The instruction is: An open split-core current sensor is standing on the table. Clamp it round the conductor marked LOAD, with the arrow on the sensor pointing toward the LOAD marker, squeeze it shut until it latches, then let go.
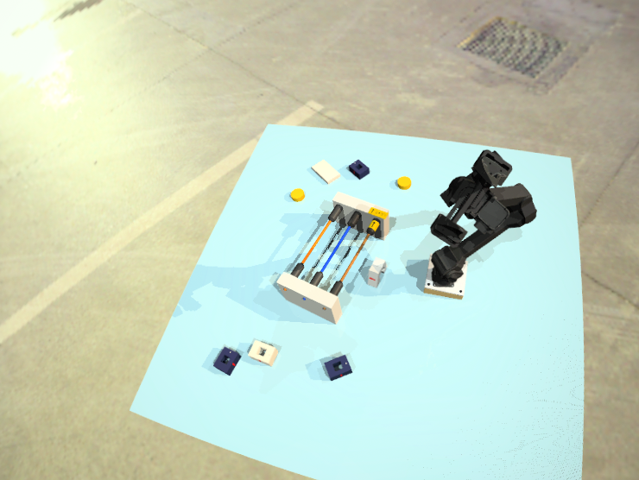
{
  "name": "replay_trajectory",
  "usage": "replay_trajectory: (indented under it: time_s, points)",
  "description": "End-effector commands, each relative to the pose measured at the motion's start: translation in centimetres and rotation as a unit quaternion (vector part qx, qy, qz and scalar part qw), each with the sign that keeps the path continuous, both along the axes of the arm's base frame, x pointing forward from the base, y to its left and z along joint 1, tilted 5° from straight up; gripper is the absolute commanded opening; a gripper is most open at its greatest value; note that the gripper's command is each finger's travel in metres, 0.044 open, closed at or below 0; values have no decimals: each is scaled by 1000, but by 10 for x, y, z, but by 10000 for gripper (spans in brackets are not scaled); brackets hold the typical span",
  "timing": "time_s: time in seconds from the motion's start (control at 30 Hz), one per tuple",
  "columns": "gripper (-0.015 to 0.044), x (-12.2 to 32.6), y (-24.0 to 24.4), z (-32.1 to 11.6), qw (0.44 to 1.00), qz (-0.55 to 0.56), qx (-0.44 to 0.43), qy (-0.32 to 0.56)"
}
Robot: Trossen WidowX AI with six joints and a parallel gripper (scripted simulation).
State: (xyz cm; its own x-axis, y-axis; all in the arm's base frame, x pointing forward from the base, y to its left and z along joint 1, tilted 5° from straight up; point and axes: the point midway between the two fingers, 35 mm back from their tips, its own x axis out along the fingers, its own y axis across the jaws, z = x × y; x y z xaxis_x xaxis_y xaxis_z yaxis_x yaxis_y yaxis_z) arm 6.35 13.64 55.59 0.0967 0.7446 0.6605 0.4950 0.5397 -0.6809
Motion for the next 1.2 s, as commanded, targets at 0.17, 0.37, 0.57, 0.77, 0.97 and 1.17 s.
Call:
replay_trajectory:
  time_s: [0.17, 0.37, 0.57, 0.77, 0.97, 1.17]
  points:
    - [440, 130, -14, -63, 931, -20, 98, 350]
    - [440, 199, -54, -126, 815, -49, 232, 529]
    - [440, 243, -110, -201, 660, -83, 398, 632]
    - [440, 252, -136, -233, 591, -97, 470, 649]
    - [440, 255, -144, -240, 574, -115, 477, 656]
    - [440, 249, -216, -300, 396, -253, 536, 702]
